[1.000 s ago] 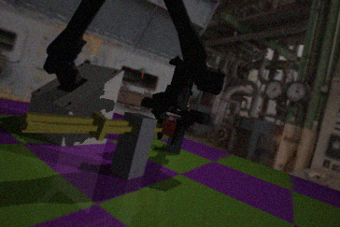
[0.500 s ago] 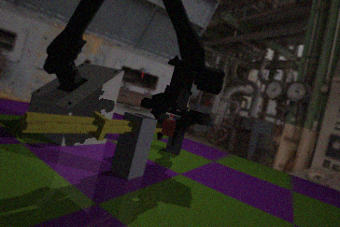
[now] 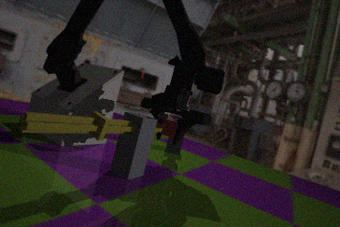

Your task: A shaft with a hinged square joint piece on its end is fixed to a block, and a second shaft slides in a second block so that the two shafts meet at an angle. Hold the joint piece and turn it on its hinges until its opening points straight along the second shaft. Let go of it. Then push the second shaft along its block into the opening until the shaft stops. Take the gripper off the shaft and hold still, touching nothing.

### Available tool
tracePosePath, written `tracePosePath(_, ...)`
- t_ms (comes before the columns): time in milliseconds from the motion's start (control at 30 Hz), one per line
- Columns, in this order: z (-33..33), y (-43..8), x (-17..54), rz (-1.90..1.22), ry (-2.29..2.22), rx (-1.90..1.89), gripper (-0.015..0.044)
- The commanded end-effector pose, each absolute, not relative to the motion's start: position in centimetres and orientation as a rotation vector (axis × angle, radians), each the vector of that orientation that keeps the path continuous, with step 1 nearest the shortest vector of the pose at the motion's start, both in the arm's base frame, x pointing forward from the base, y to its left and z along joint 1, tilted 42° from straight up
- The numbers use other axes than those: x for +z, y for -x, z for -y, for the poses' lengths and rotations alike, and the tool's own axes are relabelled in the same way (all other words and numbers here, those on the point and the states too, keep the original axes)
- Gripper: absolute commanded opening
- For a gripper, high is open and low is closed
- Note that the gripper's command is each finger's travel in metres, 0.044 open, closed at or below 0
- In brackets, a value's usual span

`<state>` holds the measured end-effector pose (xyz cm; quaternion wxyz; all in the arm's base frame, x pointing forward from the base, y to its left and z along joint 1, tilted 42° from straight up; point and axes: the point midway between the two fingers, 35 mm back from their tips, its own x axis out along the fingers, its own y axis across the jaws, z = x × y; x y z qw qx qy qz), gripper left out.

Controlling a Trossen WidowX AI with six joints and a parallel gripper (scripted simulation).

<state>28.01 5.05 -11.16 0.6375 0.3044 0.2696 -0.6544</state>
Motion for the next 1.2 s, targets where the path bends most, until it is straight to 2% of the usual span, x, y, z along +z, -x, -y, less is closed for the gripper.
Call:
tracePosePath(0, -5.0, -28.0, -11.2, -0.615, -0.694, -1.496, 0.0331)
tracePosePath(133, -5.0, -28.0, -11.2, -0.615, -0.694, -1.496, 0.0436)
tracePosePath(167, -5.0, -28.0, -11.2, -0.615, -0.694, -1.496, 0.0440)
tracePosePath(1000, -7.1, -27.9, -9.2, -0.528, -0.597, -1.522, 0.0440)
tracePosePath(1167, -7.8, -28.2, -8.5, -0.621, -0.515, -1.476, 0.0440)
